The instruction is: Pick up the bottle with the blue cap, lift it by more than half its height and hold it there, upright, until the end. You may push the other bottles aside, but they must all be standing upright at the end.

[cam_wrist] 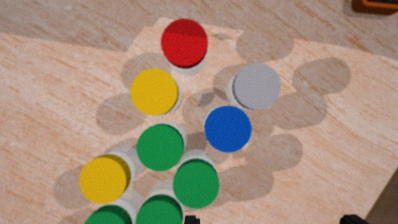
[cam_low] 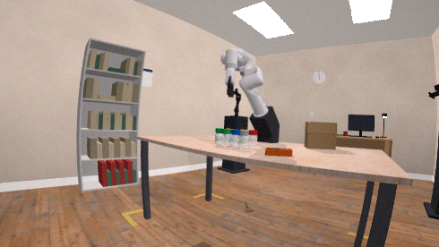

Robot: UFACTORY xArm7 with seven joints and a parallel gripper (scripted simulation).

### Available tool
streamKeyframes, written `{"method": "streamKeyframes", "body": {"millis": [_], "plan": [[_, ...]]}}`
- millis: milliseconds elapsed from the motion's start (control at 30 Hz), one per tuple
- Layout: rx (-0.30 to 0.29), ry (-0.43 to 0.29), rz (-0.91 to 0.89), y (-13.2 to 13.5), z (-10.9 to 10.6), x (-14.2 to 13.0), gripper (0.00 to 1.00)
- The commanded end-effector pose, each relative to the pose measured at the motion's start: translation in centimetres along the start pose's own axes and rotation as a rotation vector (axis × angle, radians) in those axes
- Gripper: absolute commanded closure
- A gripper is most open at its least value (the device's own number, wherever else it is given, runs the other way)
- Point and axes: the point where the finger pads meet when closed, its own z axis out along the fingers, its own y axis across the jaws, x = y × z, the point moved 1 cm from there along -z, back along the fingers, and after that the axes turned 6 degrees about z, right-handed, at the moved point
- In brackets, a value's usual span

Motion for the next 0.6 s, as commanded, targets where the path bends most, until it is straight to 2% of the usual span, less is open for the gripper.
{"method": "streamKeyframes", "body": {"millis": [0, 567], "plan": [[-0.002, -0.005, 0.048, 0.3, 0.2, 0.5, 0.21], [0.000, -0.009, 0.256, 0.7, 1.9, 3.0, 0.21]]}}
